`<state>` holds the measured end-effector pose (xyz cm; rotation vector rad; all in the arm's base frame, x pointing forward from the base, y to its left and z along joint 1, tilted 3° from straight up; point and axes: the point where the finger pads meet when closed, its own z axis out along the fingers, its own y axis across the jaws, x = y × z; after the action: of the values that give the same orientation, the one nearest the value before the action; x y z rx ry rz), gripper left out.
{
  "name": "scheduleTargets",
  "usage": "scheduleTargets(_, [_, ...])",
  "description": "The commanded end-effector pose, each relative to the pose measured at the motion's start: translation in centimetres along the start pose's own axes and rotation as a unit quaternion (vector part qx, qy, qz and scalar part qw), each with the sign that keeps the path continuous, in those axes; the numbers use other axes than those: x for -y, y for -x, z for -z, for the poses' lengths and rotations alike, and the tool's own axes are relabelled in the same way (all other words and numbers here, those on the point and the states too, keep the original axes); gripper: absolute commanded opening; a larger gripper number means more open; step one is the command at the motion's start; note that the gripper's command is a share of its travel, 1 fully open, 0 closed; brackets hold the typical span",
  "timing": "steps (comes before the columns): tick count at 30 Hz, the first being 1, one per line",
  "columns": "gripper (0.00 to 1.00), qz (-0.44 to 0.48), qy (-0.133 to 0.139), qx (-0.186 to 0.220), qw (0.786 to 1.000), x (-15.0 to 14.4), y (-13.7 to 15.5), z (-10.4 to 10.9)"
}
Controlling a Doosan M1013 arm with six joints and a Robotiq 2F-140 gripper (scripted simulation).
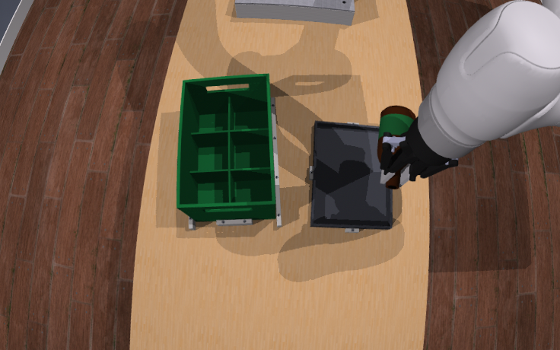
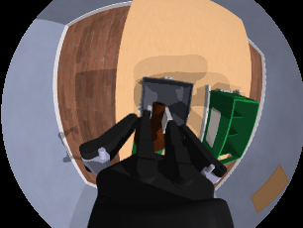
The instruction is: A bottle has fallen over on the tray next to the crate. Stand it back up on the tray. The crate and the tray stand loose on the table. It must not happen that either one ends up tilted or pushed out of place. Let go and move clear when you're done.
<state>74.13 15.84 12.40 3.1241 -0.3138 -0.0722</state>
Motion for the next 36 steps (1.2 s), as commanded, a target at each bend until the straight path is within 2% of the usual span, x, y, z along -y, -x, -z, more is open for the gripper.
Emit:
scheduleTargets(1, [0.1,-0.006,0.0,0.0,1.0,0.0,0.0,0.02])
scheduleTargets(21, [0.1,-0.122,0.0,0.0,0.993,0.0,0.0,0.02])
scheduleTargets(36, [0.1,-0.129,0.0,0.0,0.992,0.0,0.0,0.02])
